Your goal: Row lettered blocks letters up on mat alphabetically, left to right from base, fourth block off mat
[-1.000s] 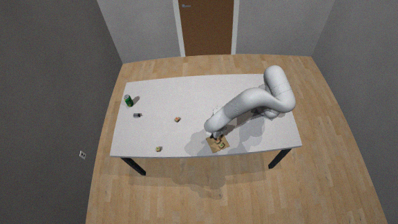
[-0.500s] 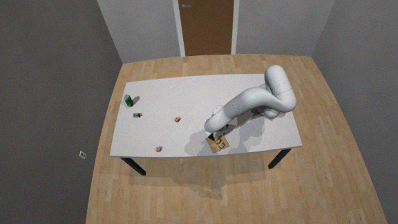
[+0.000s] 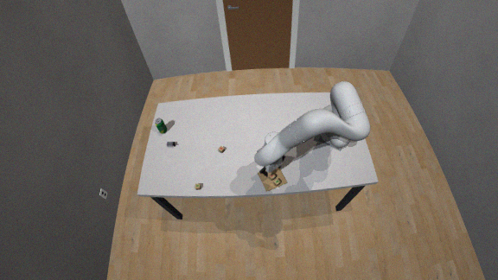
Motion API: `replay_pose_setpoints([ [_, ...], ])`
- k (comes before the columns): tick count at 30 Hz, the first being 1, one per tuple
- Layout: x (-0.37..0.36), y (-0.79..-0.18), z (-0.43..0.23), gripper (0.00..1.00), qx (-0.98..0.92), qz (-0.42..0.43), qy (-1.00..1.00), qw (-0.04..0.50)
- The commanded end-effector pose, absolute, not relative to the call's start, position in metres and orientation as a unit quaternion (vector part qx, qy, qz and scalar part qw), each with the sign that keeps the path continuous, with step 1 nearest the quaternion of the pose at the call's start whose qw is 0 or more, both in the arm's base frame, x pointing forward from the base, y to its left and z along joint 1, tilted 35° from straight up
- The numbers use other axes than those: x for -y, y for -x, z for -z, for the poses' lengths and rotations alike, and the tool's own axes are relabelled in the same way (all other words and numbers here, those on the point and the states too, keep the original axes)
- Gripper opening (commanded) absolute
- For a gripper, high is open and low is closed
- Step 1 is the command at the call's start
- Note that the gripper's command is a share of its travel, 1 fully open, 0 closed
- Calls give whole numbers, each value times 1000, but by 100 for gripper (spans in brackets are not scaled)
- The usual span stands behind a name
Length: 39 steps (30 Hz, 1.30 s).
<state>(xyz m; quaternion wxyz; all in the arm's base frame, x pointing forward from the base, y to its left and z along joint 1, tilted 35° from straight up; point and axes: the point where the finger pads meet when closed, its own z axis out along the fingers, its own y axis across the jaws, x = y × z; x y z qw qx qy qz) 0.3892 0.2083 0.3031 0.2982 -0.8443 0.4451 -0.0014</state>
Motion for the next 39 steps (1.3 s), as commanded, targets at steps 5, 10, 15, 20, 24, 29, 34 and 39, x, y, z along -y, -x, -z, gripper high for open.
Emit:
replay_pose_setpoints([
  [5, -230, -461, -346, 100, -465, -15, 826, 317],
  [10, -242, -510, -373, 100, -480, -27, 814, 326],
  [15, -251, -558, -396, 100, -495, -39, 802, 331],
  [20, -259, -616, -420, 100, -516, -53, 787, 334],
  [24, -262, -650, -433, 100, -531, -61, 777, 332],
  [29, -262, -705, -447, 100, -558, -71, 760, 326],
  [34, -254, -764, -455, 100, -596, -78, 736, 312],
  [39, -241, -806, -454, 100, -634, -78, 710, 296],
])
